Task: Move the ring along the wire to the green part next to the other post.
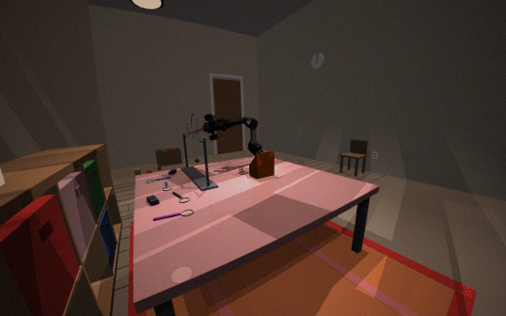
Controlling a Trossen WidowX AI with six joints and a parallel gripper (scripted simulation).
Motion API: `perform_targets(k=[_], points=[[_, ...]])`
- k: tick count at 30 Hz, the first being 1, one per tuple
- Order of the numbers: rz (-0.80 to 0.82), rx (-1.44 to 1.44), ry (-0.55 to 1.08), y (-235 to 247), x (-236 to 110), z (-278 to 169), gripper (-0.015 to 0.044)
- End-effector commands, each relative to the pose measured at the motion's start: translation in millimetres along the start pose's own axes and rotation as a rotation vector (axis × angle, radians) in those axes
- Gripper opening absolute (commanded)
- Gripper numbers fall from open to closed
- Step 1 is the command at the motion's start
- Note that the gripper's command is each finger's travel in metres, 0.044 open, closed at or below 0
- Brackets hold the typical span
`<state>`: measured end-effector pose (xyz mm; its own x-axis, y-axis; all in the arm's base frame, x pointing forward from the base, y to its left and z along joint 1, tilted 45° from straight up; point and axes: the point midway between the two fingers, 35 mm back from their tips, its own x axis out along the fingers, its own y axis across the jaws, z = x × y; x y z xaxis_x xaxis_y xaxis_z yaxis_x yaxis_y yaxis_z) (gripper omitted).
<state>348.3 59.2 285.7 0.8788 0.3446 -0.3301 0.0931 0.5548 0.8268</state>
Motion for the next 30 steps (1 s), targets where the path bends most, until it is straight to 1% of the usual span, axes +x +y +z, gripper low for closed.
perform_targets(k=[1,13,30], points=[[0.037,0.049,0.008,13,-2,1,-0.015],[0.089,0.146,0.021,37,-7,5,-0.015],[0.037,0.049,0.01,41,-8,6,-0.015]])
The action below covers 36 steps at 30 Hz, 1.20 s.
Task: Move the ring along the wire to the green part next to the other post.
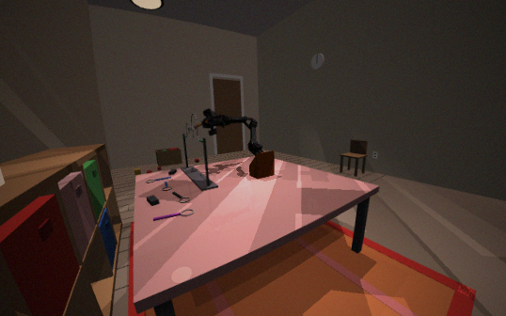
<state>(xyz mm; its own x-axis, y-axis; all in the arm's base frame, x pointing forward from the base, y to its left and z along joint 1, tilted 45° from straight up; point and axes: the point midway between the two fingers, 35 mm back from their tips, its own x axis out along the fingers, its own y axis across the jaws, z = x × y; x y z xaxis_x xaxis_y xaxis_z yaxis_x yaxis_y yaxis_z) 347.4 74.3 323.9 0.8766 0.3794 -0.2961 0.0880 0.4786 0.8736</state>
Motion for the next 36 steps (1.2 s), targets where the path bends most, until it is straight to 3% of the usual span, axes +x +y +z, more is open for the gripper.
perform_targets(k=[1,36], points=[[-0.016,-0.037,-0.005,0,0,0,-0.015],[-0.235,-0.435,-0.052,-17,0,4,-0.015]])
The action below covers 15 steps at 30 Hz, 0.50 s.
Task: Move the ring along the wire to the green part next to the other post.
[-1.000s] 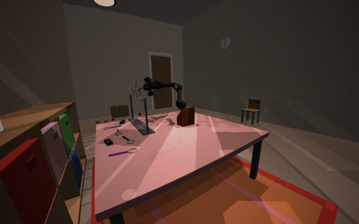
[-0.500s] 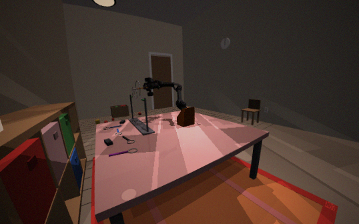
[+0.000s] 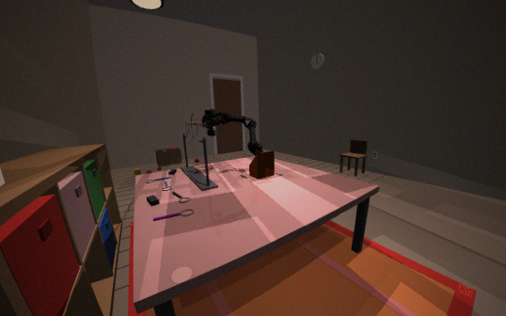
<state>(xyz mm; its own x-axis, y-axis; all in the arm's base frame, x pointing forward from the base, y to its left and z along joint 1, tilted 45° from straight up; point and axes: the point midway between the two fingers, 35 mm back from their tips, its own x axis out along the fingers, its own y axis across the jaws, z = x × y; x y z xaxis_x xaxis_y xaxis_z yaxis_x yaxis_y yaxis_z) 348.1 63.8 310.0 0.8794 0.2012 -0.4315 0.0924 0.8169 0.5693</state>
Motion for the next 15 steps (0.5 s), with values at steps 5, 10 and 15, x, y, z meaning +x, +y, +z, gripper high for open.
perform_targets(k=[5,10,15], points=[[-0.046,-0.09,-0.012,-3.0,0.1,0.7,-0.015],[-0.078,-0.148,-0.019,-5.7,0.4,0.9,-0.015],[-0.11,-0.205,-0.026,-8.4,0.6,1.2,-0.015]])
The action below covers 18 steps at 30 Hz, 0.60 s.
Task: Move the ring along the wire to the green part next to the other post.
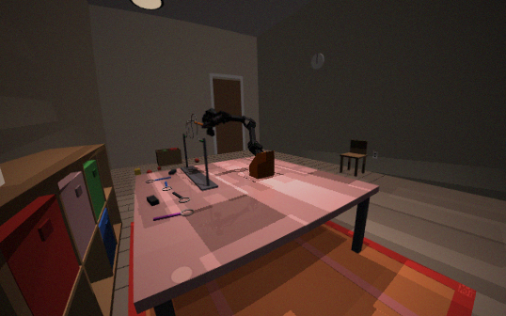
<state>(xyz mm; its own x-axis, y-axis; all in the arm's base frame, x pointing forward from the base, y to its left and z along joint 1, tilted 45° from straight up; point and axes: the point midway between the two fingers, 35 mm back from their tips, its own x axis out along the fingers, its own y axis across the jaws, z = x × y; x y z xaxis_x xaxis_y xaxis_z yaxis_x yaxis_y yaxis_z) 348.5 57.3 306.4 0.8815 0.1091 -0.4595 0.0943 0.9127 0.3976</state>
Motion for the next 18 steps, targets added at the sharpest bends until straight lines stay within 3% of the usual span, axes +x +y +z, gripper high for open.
perform_targets(k=[1,18], points=[[-0.022,-0.044,-0.004,-1.5,0.1,-0.1,-0.015],[-0.13,-0.24,-0.028,-10.6,0.9,0.7,-0.015]])
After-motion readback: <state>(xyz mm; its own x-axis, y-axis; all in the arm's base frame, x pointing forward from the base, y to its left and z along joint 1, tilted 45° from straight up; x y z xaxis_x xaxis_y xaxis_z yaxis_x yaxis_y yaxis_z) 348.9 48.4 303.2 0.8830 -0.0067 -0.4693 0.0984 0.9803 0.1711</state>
